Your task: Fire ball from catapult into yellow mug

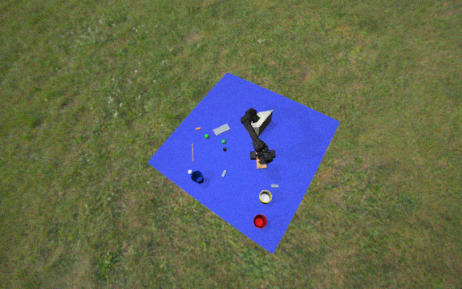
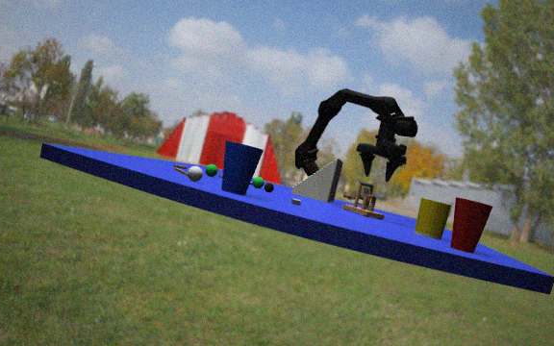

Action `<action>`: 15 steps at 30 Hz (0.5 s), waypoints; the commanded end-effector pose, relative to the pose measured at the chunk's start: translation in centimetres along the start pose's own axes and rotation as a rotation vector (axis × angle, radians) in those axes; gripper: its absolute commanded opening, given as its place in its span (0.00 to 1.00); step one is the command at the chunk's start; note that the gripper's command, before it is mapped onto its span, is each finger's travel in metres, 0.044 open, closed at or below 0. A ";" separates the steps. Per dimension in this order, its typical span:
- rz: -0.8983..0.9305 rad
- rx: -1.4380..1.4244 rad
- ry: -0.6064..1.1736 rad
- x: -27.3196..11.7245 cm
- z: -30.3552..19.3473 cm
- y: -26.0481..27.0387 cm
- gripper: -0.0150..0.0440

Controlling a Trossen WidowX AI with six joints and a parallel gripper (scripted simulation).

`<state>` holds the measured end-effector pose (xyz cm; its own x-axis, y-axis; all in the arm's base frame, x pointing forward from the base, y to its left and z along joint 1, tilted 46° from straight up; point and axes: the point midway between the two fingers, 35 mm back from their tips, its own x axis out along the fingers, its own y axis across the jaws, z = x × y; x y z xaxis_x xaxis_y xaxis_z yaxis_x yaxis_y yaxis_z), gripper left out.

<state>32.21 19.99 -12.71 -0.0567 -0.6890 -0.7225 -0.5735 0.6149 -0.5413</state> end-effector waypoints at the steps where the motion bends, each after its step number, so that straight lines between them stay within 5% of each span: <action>1: 0.000 -0.001 0.010 0.5 -0.1 0.0 1.00; 12: 0.058 -0.010 -0.051 -6.0 0.9 0.0 1.00; 15: 0.039 0.003 -0.018 -3.1 0.7 -1.1 0.87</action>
<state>33.28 23.18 -9.81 -0.0436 -0.6470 -0.7613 -0.5702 0.6418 -0.5128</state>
